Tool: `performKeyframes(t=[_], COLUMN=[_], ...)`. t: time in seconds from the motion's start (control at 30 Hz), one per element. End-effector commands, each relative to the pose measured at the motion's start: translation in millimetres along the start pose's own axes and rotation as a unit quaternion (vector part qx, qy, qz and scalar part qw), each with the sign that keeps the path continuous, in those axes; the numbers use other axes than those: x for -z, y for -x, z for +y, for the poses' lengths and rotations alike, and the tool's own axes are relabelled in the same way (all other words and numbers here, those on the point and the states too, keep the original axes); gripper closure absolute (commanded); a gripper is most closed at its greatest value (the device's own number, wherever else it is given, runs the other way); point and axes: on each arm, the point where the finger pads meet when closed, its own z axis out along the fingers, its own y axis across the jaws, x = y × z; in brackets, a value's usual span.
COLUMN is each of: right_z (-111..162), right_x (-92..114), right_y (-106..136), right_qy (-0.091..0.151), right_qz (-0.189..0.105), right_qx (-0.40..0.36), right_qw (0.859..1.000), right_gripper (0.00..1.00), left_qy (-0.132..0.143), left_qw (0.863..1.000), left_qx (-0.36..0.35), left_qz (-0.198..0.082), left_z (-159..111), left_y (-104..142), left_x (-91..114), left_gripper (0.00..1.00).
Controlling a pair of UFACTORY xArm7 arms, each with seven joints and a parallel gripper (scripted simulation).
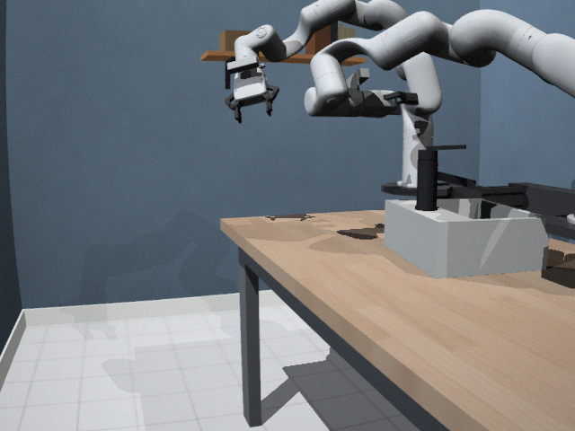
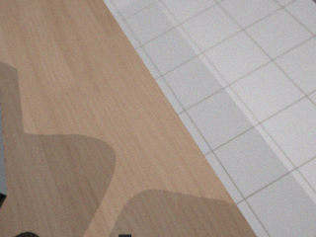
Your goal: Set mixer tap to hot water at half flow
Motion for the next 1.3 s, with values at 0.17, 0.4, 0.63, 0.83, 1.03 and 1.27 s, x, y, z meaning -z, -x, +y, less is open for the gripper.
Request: performKeyframes(t=[0.17,0.4,0.63,0.83,1.03,1.27], right_z=[-0.2,-5.0,-11.1,-20.0,-27.0,-43.9], right_x=[36.0,57.3,73.2,89.3,99.4,118.3], right_y=[54.9,91.3,119.8,149.7,169.1,206.7], right_qy=[0.036,0.057,0.074,0.092,0.104,0.126], right_qz=[-0.010,-0.013,-0.015,-0.016,-0.015,-0.014], right_qx=[-0.122,-0.202,-0.264,-0.330,-0.372,-0.454], right_qw=[0.992,0.978,0.961,0.939,0.922,0.882], right_gripper=[0.00,0.00,0.00,0.00,0.00,0.00], left_qy=[0.000,0.000,0.000,0.000,0.000,0.000], left_qw=[1.000,1.000,1.000,1.000,1.000,1.000], left_qx=[-0.002,-0.002,-0.002,-0.002,-0.002,-0.002], left_qz=[-0.001,-0.001,-0.001,-0.001,-0.001,-0.001], left_z=[0.3,0.3,0.3,0.3,0.3,0.3], left_y=[-2.3,-2.3,-2.3,-2.3,-2.3,-2.3], left_x=[0.0,0.0,0.0,0.0,0.0,0.0], left_gripper=[0.00,0.00,0.00,0.00,0.00,0.00])
